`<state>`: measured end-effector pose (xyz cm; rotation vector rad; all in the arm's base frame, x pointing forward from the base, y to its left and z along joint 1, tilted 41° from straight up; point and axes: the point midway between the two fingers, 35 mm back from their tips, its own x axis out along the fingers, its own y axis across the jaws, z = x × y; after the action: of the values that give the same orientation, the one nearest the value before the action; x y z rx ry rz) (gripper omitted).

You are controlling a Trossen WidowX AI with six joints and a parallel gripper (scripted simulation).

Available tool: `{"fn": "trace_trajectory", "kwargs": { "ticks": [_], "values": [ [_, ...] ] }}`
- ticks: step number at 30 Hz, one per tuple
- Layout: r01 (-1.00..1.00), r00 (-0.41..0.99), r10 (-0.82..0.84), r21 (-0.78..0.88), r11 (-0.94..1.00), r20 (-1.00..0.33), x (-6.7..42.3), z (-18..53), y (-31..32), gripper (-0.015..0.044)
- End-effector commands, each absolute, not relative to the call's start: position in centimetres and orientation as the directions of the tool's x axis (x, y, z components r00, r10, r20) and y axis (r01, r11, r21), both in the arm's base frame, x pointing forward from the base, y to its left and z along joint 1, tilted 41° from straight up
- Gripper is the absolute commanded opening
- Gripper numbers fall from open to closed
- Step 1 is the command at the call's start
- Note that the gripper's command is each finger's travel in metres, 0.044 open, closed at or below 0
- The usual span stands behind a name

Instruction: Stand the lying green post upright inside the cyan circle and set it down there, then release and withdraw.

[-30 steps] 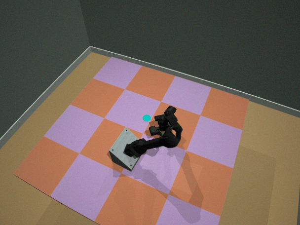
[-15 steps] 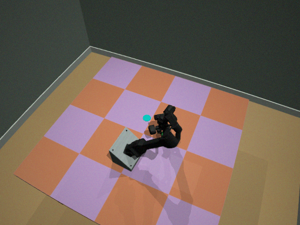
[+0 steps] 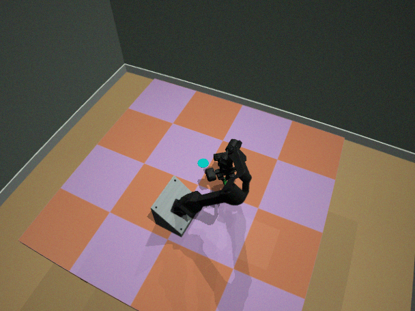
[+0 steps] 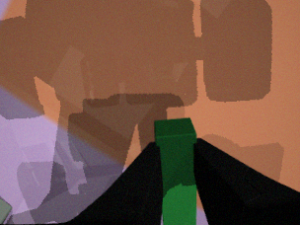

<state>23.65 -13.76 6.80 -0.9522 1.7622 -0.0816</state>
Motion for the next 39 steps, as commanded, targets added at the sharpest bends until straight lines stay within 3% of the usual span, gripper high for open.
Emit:
{"fn": "trace_trajectory", "kwargs": {
  "ticks": [1, 39],
  "values": [
    [-0.551, -0.096, -0.628, -0.484, 0.679, -0.772, 24.0, 7.6, -13.2, 0.0023],
    [-0.616, -0.123, -0.645, -0.451, 0.645, -0.755, 25.3, 12.3, -8.3, 0.0023]
  ]
}}
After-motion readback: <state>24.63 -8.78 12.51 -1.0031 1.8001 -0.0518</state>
